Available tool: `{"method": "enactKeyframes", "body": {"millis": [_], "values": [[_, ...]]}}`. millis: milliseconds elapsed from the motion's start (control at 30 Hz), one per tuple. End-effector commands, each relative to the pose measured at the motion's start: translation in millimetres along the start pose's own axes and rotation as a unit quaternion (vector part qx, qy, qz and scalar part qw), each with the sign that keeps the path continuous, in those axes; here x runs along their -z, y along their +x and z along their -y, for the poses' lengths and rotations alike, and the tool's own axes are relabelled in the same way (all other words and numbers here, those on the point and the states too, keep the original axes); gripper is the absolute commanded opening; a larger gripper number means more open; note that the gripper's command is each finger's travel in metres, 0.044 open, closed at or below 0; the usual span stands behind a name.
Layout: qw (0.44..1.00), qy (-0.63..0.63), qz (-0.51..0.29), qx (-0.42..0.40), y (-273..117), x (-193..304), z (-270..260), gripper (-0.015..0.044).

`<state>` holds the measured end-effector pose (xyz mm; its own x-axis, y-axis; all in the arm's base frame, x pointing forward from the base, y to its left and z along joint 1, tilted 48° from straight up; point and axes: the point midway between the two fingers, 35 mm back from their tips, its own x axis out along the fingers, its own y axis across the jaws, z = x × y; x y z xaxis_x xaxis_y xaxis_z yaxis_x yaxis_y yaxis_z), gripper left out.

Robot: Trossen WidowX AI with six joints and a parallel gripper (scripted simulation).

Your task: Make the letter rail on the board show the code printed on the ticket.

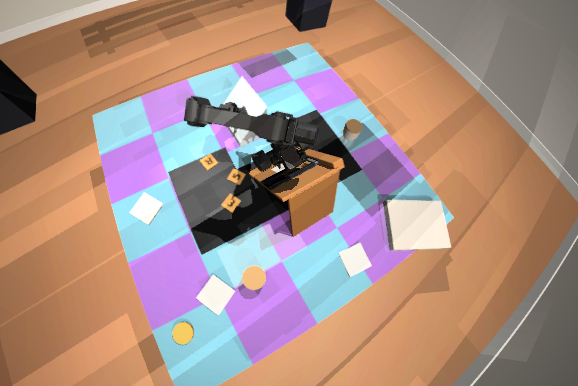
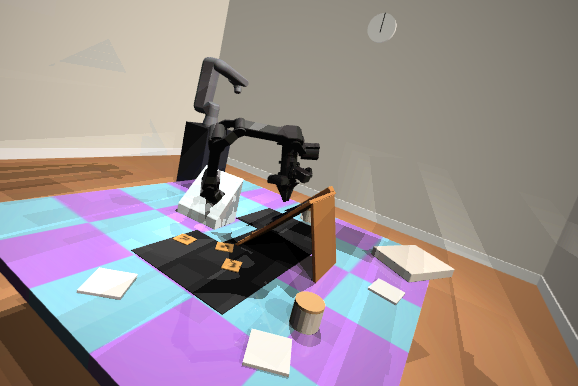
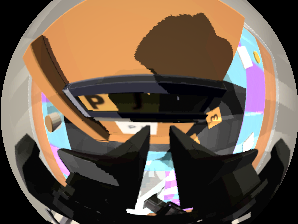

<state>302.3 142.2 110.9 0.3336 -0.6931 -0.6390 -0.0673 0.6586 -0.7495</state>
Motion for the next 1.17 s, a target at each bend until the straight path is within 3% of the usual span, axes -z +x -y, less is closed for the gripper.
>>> {"method": "enactKeyframes", "body": {"millis": [0,333,1133], "values": [[0.997,-0.009,0.077,0.009,-32.1,14.3,-14.6,0.0184],[0.952,0.0,0.306,-0.009,-115.6,71.5,-44.7,0.044],[0.951,0.001,0.31,-0.01,-116.8,72.5,-45.0,0.044]]}}
